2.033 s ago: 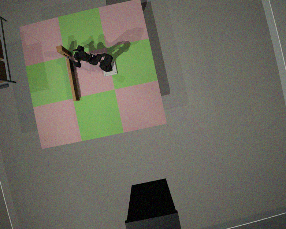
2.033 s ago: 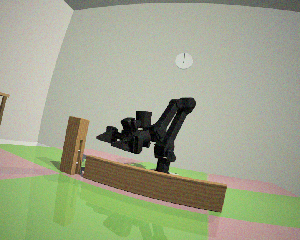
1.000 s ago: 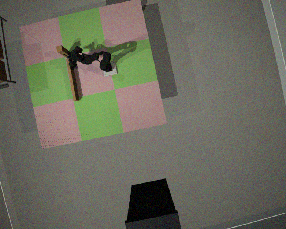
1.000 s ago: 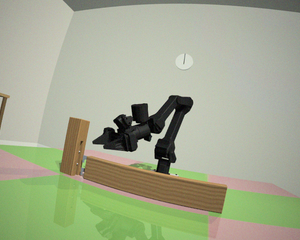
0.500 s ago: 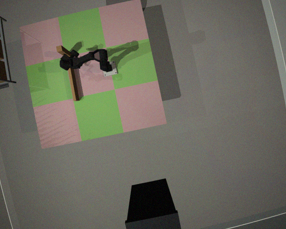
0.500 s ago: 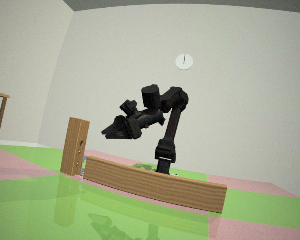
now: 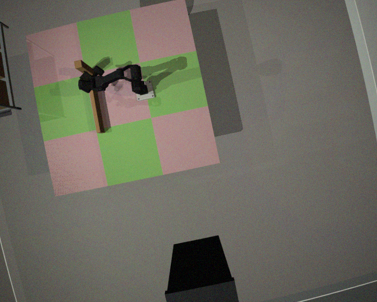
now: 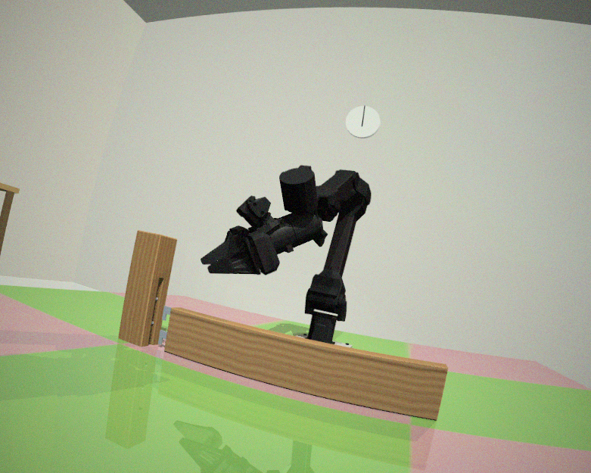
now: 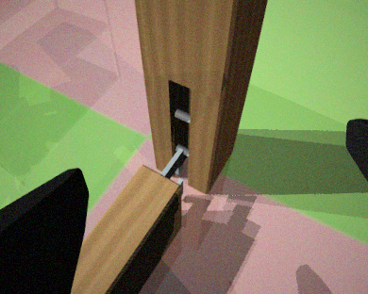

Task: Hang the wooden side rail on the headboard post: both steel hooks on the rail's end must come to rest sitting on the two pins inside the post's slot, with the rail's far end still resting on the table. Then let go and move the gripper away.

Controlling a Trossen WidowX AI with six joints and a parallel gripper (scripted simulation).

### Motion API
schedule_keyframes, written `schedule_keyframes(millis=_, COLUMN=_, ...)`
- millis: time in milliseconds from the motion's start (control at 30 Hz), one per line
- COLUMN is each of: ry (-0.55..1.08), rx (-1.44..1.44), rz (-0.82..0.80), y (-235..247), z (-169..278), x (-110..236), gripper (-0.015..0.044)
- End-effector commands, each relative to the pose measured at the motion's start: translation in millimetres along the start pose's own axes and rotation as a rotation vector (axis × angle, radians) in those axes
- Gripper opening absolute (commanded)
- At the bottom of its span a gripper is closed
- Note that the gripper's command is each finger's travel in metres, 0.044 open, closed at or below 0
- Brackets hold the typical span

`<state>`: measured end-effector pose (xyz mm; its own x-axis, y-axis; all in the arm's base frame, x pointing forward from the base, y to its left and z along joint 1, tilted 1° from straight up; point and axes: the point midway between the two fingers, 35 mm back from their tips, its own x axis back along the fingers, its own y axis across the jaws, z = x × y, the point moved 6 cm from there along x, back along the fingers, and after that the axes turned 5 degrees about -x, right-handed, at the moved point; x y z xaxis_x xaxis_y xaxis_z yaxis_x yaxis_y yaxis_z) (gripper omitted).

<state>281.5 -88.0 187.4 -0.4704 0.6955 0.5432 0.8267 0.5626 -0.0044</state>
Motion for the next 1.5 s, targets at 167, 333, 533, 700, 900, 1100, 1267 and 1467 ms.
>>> schedule_keyframes(millis=167, ry=0.057, rx=0.176, rz=-0.010, y=7.0, z=-6.3, x=-3.2, gripper=0.0440)
schedule_keyframes(millis=333, ry=0.172, rx=0.527, rz=-0.068, y=20.0, z=-17.4, x=-9.3, gripper=0.0440)
schedule_keyframes(millis=533, ry=0.298, rx=0.931, rz=-0.186, y=32.9, z=-28.9, x=-15.4, gripper=0.0440)
schedule_keyframes(millis=700, ry=0.384, rx=1.246, rz=-0.328, y=41.5, z=-37.3, x=-19.4, gripper=0.0440)
schedule_keyframes(millis=900, ry=0.452, rx=1.594, rz=-0.552, y=49.6, z=-46.2, x=-22.5, gripper=0.0440)
schedule_keyframes(millis=1100, ry=0.464, rx=1.897, rz=-0.830, y=55.4, z=-54.2, x=-23.8, gripper=0.0440)
schedule_keyframes(millis=1267, ry=0.416, rx=2.108, rz=-1.098, y=58.7, z=-60.4, x=-23.6, gripper=0.0440)
schedule_keyframes(millis=1467, ry=0.389, rx=2.161, rz=-1.182, y=59.5, z=-62.2, x=-23.3, gripper=0.0440)
